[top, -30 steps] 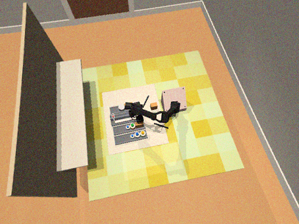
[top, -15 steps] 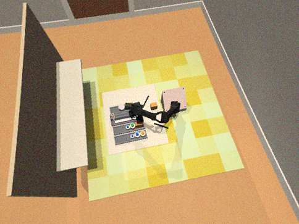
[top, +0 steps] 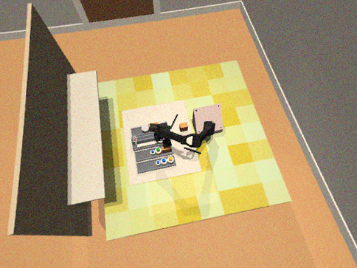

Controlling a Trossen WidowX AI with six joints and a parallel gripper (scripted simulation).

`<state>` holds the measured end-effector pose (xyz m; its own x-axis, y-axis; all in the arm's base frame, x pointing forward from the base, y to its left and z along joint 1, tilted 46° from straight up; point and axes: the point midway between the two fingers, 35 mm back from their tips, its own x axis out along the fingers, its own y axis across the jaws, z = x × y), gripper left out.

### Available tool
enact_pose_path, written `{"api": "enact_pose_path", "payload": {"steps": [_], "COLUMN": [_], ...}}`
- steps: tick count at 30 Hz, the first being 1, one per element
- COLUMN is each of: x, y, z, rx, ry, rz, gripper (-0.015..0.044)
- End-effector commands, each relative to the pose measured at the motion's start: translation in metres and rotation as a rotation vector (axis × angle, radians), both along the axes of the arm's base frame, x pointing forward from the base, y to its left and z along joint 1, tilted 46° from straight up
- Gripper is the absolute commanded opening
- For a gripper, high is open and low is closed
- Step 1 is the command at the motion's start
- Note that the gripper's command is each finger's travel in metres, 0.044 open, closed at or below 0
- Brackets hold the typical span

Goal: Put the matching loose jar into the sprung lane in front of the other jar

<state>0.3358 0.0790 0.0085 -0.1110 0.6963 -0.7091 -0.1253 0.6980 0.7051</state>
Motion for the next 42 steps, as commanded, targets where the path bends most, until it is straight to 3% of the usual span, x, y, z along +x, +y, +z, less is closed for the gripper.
{"api": "enact_pose_path", "payload": {"steps": [1,42], "x": [0.0035,-0.0017], "y": [0.0026,0.0111], "z": [0.0004,-0.0067], "rx": [0.012,0.013], "ry": [-0.015,-0.014], "rz": [-0.005,-0.005], "gripper": [0.0,0.0]}}
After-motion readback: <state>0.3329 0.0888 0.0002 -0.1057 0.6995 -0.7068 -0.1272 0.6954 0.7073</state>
